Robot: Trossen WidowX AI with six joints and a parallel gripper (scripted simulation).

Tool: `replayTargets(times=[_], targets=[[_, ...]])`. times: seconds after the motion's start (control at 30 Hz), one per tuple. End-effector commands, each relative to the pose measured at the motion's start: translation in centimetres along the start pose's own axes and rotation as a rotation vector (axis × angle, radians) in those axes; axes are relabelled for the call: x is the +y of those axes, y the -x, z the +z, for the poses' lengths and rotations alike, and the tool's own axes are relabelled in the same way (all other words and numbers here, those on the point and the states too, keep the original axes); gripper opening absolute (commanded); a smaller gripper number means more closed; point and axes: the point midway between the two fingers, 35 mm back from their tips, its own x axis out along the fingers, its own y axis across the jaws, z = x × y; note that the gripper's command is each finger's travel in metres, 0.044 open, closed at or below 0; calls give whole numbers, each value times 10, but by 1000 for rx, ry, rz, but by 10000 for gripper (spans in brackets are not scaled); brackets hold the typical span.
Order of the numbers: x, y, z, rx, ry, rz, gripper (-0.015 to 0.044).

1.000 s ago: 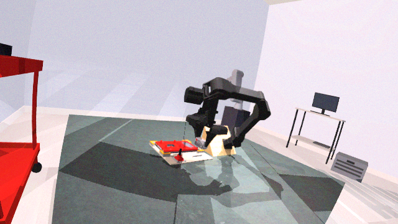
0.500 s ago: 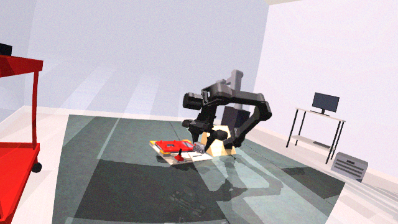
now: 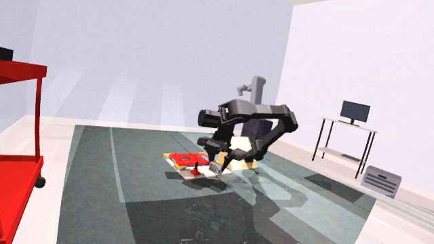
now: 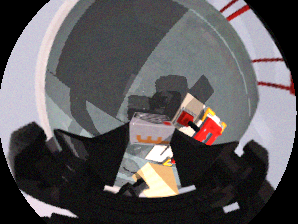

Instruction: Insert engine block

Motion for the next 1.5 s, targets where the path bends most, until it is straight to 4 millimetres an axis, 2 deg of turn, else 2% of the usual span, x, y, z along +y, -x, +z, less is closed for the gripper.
replayTargets(times=[0.0,1.0,1.27,1.3,1.47], targets=[[1,-8,0,-2,-3,6,0],[2,-64,0,-4,-3,8,0],[2,-68,0,-4,-3,8,0],[0,-62,2,-13,-6,1,26],[0,-62,2,-13,-6,1,157]])
